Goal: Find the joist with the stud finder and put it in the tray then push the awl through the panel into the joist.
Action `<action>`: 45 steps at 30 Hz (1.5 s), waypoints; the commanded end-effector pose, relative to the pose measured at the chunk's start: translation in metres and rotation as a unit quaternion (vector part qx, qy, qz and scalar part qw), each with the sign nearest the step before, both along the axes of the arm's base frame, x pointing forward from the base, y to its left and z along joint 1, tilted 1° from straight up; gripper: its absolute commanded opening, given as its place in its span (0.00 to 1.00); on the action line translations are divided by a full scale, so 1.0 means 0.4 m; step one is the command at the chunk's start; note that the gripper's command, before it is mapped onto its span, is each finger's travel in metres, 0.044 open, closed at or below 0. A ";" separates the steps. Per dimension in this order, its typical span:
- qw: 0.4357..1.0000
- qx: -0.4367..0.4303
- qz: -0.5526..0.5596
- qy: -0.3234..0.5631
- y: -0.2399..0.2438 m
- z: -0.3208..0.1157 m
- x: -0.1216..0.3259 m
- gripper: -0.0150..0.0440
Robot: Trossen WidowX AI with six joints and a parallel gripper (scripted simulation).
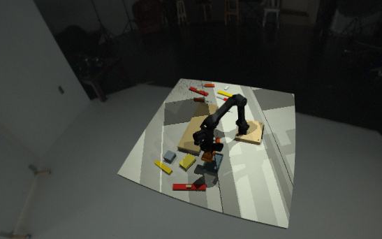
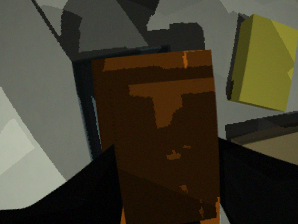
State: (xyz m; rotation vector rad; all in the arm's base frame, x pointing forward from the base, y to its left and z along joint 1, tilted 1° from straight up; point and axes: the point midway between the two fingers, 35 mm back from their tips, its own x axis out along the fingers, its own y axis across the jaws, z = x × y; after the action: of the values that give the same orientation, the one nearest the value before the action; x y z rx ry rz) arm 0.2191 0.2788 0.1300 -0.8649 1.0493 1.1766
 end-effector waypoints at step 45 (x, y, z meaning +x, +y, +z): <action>0.999 0.008 0.033 -0.002 0.042 -0.166 -0.052 0.25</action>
State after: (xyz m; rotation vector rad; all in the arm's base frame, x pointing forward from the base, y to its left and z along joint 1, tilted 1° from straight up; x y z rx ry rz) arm 0.1995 0.2958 0.0712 -0.8992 1.0096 1.2356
